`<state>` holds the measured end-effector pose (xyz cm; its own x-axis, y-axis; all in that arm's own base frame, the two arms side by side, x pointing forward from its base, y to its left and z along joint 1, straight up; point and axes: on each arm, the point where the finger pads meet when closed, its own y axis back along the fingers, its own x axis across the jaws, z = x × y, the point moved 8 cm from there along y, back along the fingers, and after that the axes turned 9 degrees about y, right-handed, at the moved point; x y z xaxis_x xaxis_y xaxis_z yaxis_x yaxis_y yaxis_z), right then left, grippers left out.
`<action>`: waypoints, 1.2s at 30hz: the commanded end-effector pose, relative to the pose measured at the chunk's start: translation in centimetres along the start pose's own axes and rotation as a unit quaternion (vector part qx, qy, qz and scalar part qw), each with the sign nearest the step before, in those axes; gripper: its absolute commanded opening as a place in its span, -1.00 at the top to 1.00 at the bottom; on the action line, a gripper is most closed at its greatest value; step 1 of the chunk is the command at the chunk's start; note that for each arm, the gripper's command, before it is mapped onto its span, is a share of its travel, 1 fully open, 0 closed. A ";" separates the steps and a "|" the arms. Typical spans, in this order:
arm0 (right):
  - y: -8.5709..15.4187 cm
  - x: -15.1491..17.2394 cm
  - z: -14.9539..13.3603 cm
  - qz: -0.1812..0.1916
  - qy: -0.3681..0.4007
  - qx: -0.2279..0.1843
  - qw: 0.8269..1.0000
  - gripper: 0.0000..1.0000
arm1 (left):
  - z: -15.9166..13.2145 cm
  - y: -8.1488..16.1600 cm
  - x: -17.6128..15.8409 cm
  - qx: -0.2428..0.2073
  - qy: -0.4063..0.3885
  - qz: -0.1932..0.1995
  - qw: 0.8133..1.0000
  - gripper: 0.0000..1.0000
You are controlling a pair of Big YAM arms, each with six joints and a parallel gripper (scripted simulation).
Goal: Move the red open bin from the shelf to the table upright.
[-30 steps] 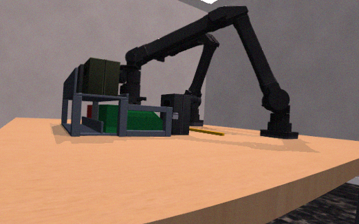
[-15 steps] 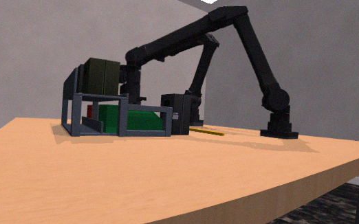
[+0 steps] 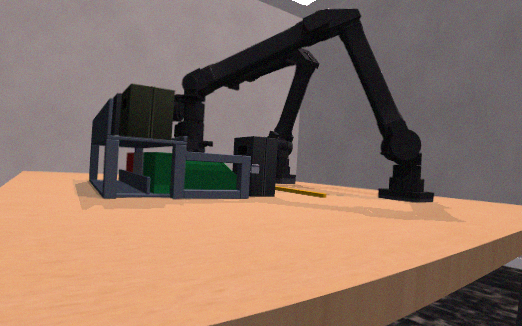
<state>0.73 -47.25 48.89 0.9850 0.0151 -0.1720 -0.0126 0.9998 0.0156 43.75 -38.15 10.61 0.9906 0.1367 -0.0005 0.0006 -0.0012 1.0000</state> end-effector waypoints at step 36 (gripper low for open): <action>0.8 -0.7 1.1 -0.005 -0.008 -0.007 1.000 -1.00 | 1.1 5.2 1.0 -0.030 0.000 0.024 0.999 1.00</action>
<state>0.73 -47.25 48.89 0.9850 0.0151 -0.1720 -0.0126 0.9998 0.0156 43.48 -37.95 10.61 0.9905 0.1366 -0.0148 0.0167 -0.0129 0.9998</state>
